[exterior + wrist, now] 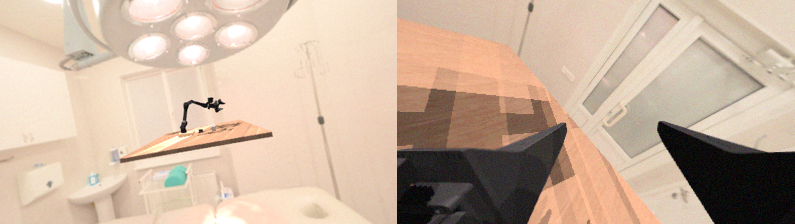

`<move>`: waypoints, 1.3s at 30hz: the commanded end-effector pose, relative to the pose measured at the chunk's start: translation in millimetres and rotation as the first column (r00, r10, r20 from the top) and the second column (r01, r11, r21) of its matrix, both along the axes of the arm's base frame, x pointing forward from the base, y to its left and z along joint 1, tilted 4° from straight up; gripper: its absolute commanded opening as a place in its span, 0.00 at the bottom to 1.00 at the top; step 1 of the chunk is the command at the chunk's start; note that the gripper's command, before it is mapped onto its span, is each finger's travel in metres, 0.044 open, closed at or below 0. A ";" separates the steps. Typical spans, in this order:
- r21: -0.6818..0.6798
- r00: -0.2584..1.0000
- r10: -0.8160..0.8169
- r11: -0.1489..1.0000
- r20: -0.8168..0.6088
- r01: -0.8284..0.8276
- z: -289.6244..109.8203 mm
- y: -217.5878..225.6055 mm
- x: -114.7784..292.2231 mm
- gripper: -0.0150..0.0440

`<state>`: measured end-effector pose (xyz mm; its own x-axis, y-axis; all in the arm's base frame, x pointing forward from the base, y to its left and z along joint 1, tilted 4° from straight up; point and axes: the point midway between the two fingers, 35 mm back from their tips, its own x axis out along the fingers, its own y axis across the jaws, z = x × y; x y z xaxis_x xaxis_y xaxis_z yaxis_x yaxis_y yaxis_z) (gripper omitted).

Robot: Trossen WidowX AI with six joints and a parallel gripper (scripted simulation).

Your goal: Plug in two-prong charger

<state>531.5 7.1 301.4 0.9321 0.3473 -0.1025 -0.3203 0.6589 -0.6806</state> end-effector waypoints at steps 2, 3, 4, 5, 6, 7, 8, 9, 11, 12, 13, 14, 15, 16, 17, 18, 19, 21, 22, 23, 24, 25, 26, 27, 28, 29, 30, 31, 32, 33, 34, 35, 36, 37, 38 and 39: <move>0.124 0.982 -0.047 0.990 -0.183 0.071 -29.1 -1.8 -13.4 1.00; 0.145 0.975 -0.054 0.986 -0.217 0.087 -34.3 -2.1 -16.4 1.00; 0.165 0.966 -0.061 0.981 -0.250 0.105 -39.4 -2.3 -19.6 1.00; 0.184 0.957 -0.068 0.975 -0.283 0.124 -44.5 -2.5 -22.8 1.00; 0.202 0.946 -0.074 0.969 -0.316 0.144 -49.6 -2.8 -26.2 1.00; 0.218 0.934 -0.080 0.962 -0.349 0.164 -54.8 -3.0 -29.8 1.00; 0.234 0.921 -0.086 0.954 -0.381 0.186 -59.9 -3.2 -33.5 1.00; 0.248 0.906 -0.092 0.946 -0.412 0.208 -64.9 -3.4 -37.3 1.00; 0.272 0.875 -0.102 0.928 -0.474 0.255 -75.0 -3.8 -45.4 1.00; 0.282 0.857 -0.106 0.918 -0.504 0.280 -80.0 -4.0 -49.6 1.00; 0.291 0.839 -0.111 0.907 -0.533 0.305 -85.0 -4.2 -54.0 1.00; 0.299 0.819 -0.115 0.896 -0.562 0.330 -89.9 -4.4 -58.5 1.00; 0.305 0.799 -0.118 0.884 -0.590 0.356 -94.8 -4.6 -63.1 1.00; 0.309 0.778 -0.122 0.871 -0.617 0.382 -99.6 -4.8 -67.9 1.00; 0.312 0.755 -0.125 0.858 -0.643 0.408 -104.4 -5.0 -72.8 1.00; 0.314 0.732 -0.128 0.844 -0.669 0.434 -109.1 -5.2 -77.8 1.00; 0.314 0.708 -0.130 0.830 -0.694 0.461 -113.8 -5.4 -83.0 1.00; 0.310 0.658 -0.135 0.800 -0.741 0.513 -122.9 -5.8 -93.7 1.00; 0.306 0.632 -0.137 0.784 -0.763 0.539 -127.4 -6.0 -99.2 1.00; 0.301 0.605 -0.139 0.768 -0.784 0.565 -131.8 -6.1 -104.8 1.00; 0.294 0.578 -0.140 0.752 -0.804 0.591 -136.1 -6.3 -110.6 1.00; 0.285 0.550 -0.141 0.734 -0.823 0.616 -140.3 -6.5 -116.4 1.00; 0.276 0.521 -0.142 0.717 -0.842 0.641 -144.5 -6.7 -122.4 1.00; 0.264 0.492 -0.143 0.699 -0.859 0.665 -148.6 -6.9 -128.5 1.00; 0.252 0.462 -0.144 0.680 -0.875 0.688 -152.6 -7.1 -134.7 1.00; 0.239 0.432 -0.144 0.661 -0.890 0.711 -156.4 -7.4 -140.9 1.00; 0.224 0.402 -0.144 0.642 -0.904 0.733 -160.2 -7.6 -147.3 1.00; 0.208 0.371 -0.144 0.623 -0.917 0.755 -163.9 -7.8 -153.8 1.00; 0.191 0.340 -0.144 0.603 -0.929 0.775 -167.5 -8.0 -160.3 1.00; 0.172 0.309 -0.144 0.582 -0.940 0.795 -171.0 -8.2 -167.0 1.00; 0.153 0.278 -0.143 0.562 -0.950 0.813 -174.4 -8.5 -173.7 1.00; 0.133 0.246 -0.142 0.541 -0.959 0.831 -177.6 -8.8 -180.5 1.00; 0.112 0.214 -0.142 0.519 -0.966 0.847 -180.8 -9.0 -187.4 1.00; 0.090 0.183 -0.141 0.498 -0.973 0.863 -183.8 -9.3 -194.4 1.00; 0.067 0.151 -0.139 0.476 -0.979 0.877 -186.8 -9.6 -201.5 1.00; 0.044 0.119 -0.138 0.454 -0.983 0.890 -189.6 -9.8 -208.6 1.00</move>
<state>346.8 -1.4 123.0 0.4527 0.1394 -0.8807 0.1475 0.9624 0.2281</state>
